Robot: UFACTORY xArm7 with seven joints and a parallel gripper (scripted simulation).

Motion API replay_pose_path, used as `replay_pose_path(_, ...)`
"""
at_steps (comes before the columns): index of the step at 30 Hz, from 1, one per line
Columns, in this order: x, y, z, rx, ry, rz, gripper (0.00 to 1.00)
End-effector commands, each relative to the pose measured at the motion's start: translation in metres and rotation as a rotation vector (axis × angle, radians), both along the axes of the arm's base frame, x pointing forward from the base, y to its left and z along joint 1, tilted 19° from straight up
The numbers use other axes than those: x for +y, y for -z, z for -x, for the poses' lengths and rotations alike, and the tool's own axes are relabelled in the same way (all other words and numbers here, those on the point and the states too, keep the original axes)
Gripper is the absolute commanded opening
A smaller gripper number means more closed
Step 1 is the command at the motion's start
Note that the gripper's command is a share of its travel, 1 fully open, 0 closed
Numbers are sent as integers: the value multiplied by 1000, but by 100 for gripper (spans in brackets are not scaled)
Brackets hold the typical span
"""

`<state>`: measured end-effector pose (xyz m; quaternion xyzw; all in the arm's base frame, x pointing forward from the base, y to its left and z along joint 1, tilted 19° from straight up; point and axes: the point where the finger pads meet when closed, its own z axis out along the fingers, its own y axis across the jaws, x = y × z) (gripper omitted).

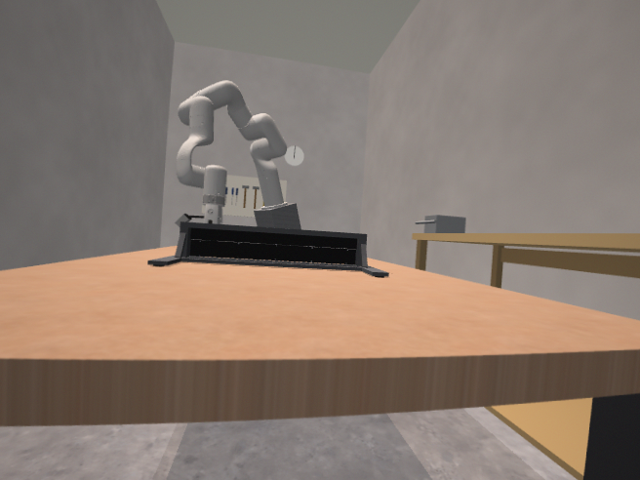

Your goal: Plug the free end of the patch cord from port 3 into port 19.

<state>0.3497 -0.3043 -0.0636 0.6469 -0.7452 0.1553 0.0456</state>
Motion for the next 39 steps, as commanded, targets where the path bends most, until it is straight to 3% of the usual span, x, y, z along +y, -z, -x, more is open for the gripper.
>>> replay_pose_path(1, 0, -1, 0, 0, 0, 1, 0)
replay_pose_path(39, 13, -44, 6, 0, 0, 0, 0)
